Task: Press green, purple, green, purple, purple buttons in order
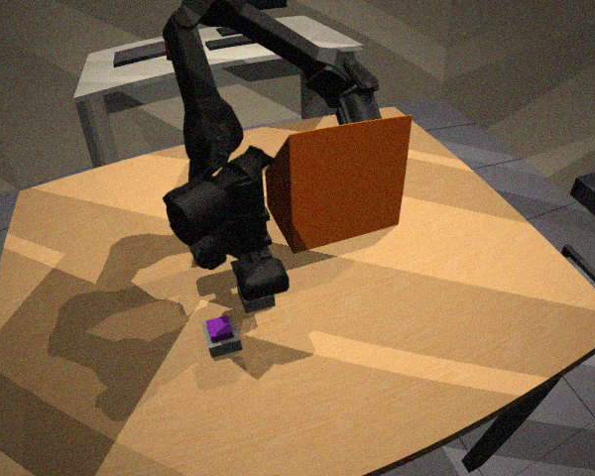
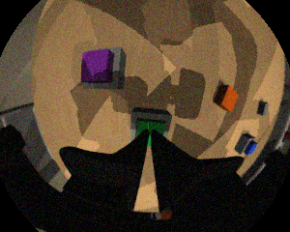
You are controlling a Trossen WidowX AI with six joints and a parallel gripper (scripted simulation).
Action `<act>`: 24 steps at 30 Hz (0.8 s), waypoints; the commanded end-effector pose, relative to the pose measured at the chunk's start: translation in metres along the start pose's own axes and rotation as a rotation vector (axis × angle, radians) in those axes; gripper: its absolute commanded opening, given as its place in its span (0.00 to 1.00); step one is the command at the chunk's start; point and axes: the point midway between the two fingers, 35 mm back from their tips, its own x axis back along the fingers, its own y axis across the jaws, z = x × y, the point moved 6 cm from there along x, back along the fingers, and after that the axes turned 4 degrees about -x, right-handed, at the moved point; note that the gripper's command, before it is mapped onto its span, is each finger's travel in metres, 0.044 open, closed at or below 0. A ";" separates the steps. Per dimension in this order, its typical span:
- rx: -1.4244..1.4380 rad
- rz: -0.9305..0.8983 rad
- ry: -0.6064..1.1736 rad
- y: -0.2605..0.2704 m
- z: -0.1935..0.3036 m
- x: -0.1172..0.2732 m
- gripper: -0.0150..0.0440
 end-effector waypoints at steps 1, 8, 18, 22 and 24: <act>0.009 0.007 0.002 0.000 0.002 -0.002 0.29; 0.009 0.007 0.002 0.000 0.002 -0.002 0.29; 0.009 0.004 0.002 0.001 0.001 0.036 0.29; 0.009 0.001 0.003 0.002 0.001 0.091 0.29; 0.009 0.002 0.003 0.002 0.001 0.095 0.29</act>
